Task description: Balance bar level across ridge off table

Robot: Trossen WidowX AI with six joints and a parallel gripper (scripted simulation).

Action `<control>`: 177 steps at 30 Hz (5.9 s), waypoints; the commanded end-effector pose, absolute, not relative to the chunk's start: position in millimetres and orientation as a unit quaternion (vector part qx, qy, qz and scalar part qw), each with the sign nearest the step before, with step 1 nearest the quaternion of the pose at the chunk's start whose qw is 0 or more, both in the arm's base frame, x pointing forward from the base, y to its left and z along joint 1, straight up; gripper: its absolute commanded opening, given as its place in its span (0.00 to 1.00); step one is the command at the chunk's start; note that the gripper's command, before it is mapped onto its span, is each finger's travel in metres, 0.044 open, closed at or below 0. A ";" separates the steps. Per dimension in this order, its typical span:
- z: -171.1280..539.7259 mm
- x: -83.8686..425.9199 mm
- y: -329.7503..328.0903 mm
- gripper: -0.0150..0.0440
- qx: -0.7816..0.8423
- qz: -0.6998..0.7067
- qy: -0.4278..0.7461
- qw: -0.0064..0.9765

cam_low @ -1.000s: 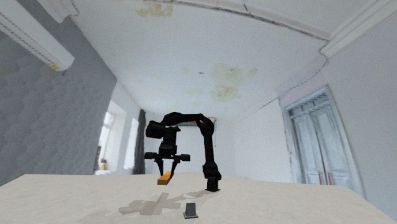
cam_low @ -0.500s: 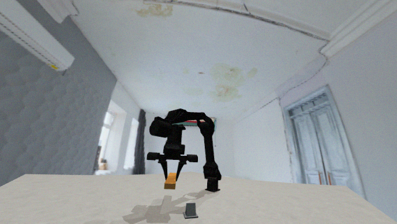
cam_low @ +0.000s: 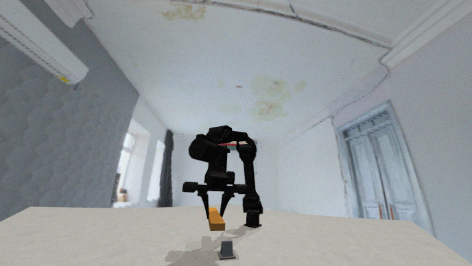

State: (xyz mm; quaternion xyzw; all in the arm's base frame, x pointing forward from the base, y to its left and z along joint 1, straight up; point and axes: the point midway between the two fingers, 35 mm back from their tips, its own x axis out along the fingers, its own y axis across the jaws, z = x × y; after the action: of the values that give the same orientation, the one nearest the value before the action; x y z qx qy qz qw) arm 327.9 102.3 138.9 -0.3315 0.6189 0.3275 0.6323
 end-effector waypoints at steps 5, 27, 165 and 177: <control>141.2 325.8 132.4 0.25 -0.339 0.337 0.611 0.631; 122.5 321.0 159.4 0.25 -0.347 0.346 0.606 0.627; 88.5 320.3 158.2 0.25 -0.347 0.346 0.606 0.626; 87.5 320.3 158.3 0.25 -0.347 0.346 0.606 0.626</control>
State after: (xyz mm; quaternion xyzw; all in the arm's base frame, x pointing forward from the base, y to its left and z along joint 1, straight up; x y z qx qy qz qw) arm 320.3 158.0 89.2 -0.3484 0.6058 0.3460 0.6260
